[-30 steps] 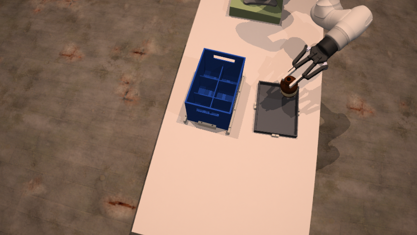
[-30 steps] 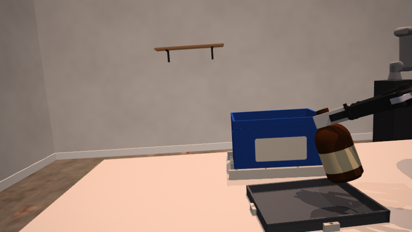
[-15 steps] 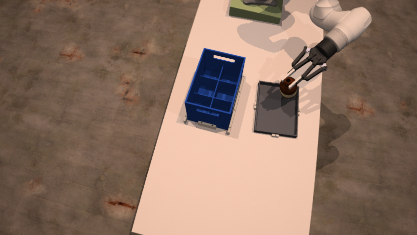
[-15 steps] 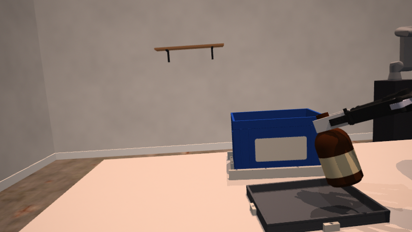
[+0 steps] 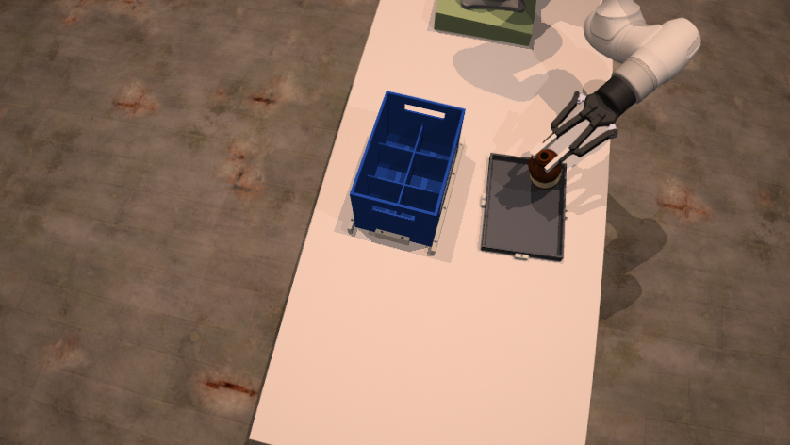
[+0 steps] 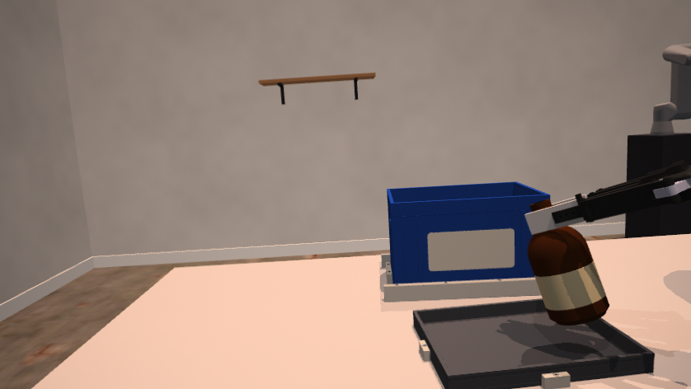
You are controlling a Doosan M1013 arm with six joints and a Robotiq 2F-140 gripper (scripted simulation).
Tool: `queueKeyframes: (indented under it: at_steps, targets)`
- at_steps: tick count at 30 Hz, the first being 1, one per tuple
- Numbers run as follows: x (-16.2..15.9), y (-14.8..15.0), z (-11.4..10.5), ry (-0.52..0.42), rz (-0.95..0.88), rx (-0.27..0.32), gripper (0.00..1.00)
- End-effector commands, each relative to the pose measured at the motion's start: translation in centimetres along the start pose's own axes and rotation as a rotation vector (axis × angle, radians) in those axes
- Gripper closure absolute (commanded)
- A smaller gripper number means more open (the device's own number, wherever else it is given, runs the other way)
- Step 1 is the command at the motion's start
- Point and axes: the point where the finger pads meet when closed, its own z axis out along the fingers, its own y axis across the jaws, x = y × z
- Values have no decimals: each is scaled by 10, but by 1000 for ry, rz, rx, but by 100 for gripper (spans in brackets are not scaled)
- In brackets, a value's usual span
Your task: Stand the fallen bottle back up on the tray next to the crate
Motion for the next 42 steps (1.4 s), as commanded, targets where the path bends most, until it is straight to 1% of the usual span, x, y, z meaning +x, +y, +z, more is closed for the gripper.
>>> queueKeyframes:
  at_steps: [1,21,42]
  targets:
    - [-2,0,1,0,0,0,90]
    - [-22,0,8,0,0,0,90]
    - [-32,0,12,0,0,0,90]
